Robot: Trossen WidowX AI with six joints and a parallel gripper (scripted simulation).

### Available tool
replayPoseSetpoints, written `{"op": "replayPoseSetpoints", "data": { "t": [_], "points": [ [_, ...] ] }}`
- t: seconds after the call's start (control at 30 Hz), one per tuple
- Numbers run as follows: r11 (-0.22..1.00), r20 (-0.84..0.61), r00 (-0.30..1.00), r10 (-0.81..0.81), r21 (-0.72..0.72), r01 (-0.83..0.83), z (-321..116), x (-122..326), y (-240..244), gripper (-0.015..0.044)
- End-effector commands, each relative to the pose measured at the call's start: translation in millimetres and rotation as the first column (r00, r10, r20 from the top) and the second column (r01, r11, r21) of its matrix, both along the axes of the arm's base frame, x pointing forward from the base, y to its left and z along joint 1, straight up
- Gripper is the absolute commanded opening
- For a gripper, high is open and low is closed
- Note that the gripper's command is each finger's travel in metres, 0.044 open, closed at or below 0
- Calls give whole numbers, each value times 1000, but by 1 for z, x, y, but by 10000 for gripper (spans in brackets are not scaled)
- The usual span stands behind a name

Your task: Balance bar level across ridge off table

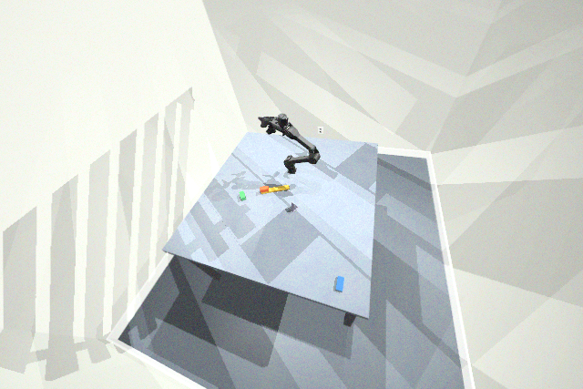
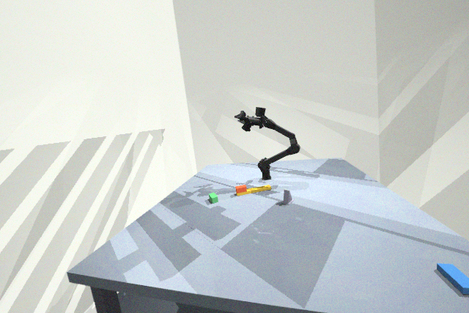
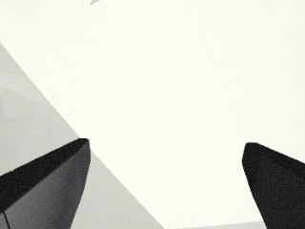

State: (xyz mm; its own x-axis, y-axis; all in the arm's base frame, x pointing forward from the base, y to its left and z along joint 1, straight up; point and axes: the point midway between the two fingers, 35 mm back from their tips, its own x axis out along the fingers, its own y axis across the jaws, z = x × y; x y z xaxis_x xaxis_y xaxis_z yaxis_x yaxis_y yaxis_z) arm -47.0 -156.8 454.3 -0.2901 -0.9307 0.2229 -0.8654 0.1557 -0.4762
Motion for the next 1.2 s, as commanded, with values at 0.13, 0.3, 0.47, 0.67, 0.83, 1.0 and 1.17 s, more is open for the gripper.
{"op": "replayPoseSetpoints", "data": {
  "t": [0.13,0.3,0.47,0.67,0.83,1.0,1.17],
  "points": [
    [981,61,990,127,139,-134,-26,18,-34,315],
    [952,95,975,198,217,-215,-42,33,-49,315],
    [910,131,955,265,295,-292,-59,50,-63,315],
    [842,174,926,336,386,-378,-81,73,-74,315],
    [773,208,898,387,458,-439,-99,94,-81,315],
    [694,241,869,432,527,-491,-117,114,-84,315],
    [607,271,840,471,591,-531,-135,135,-83,315]
  ]
}}
